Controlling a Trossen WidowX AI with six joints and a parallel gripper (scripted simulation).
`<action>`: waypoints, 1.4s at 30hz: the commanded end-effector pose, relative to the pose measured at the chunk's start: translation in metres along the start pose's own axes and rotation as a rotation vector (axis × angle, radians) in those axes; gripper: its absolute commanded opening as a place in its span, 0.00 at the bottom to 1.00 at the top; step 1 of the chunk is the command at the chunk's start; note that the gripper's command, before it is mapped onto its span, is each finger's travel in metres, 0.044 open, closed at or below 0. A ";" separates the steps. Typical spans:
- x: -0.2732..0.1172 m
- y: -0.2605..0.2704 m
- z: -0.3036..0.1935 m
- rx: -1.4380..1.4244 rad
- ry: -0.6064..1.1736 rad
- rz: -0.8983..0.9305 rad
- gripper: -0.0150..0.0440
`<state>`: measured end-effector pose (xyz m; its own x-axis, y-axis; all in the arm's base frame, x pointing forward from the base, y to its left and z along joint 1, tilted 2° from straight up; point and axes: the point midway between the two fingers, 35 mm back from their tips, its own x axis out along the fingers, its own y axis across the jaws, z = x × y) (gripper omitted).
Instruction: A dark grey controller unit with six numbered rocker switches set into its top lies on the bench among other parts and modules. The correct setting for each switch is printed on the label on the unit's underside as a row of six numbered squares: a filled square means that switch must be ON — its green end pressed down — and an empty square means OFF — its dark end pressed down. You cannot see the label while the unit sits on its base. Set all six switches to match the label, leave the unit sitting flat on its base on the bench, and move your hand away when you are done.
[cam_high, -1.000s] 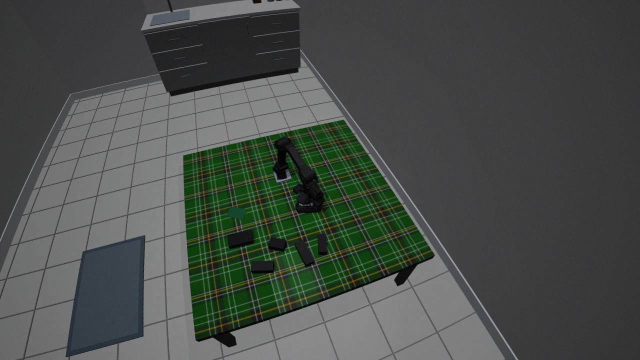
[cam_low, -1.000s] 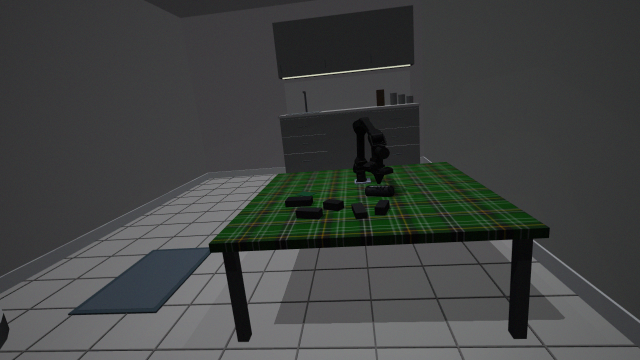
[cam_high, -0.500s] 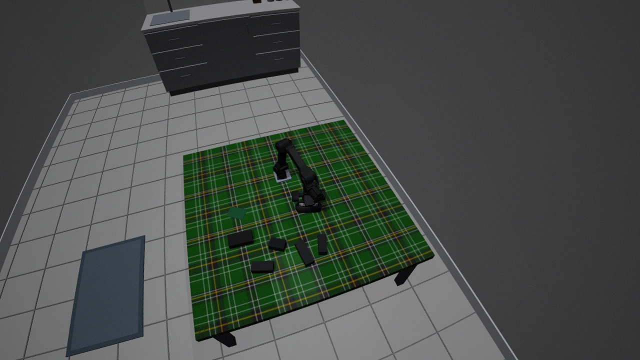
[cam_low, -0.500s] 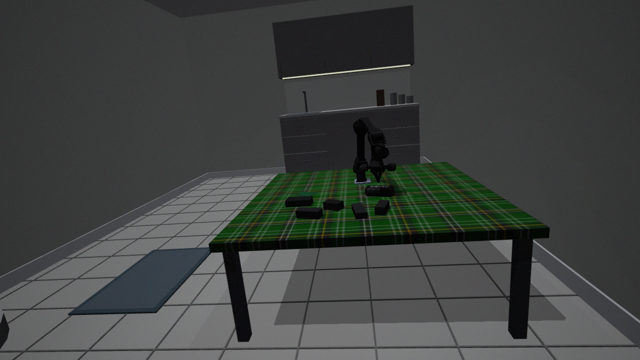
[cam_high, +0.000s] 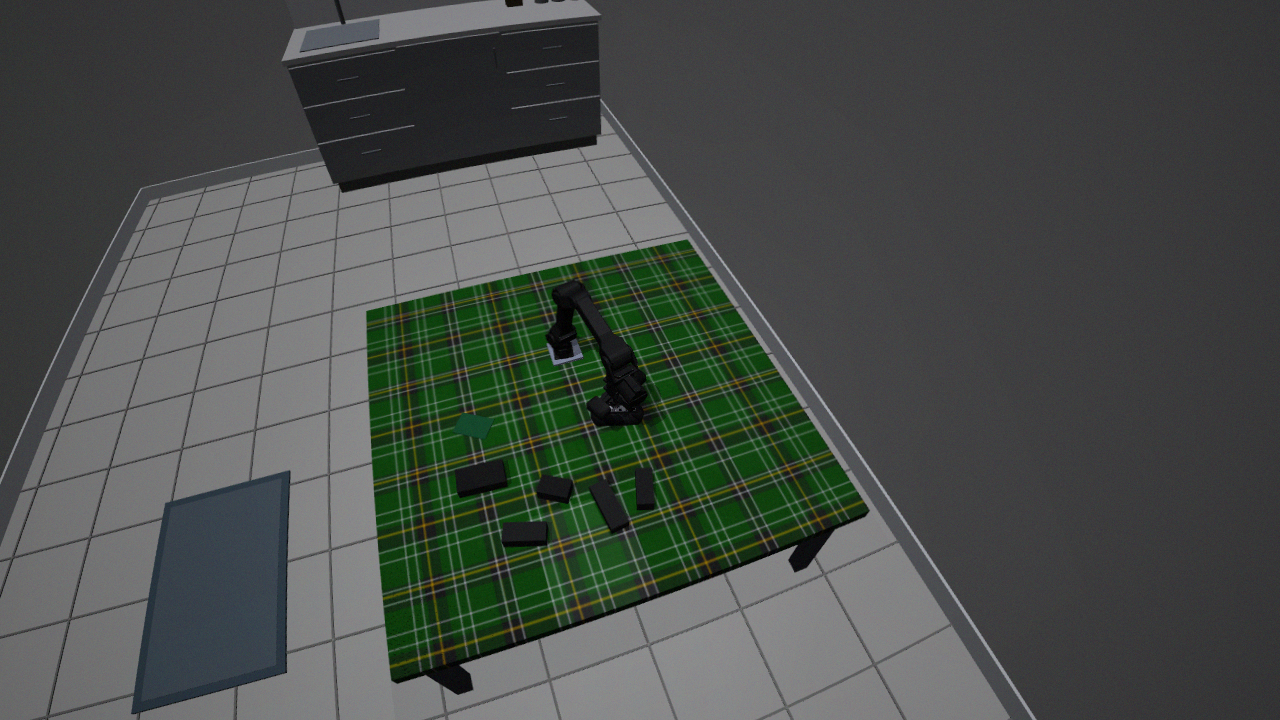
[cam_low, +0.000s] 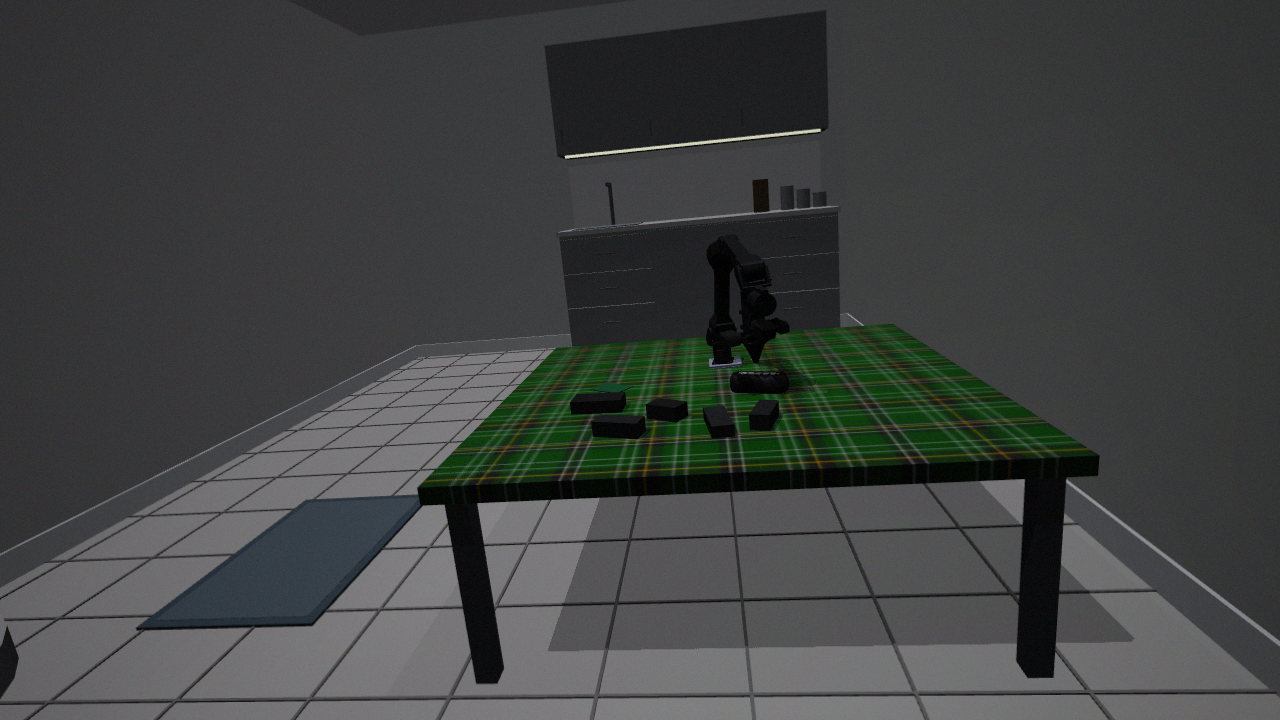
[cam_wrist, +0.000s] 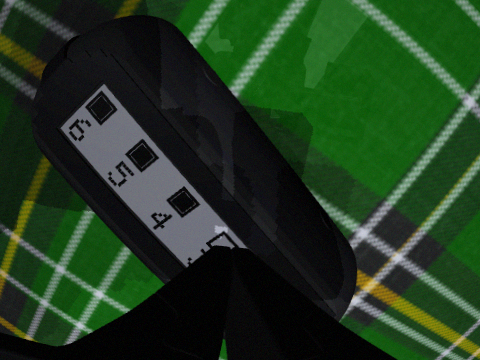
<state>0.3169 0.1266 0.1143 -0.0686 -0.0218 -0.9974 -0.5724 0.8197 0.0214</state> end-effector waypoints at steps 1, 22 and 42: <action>-0.004 -0.003 0.004 -0.825 0.030 0.066 0.25; -0.014 -0.008 0.007 -1.865 -0.014 0.151 0.25; -0.018 -0.010 0.007 -2.244 -0.052 0.180 0.25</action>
<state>0.3291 0.1223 0.1330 -0.1919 -0.0091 -0.9814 -0.4246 -0.9007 0.0914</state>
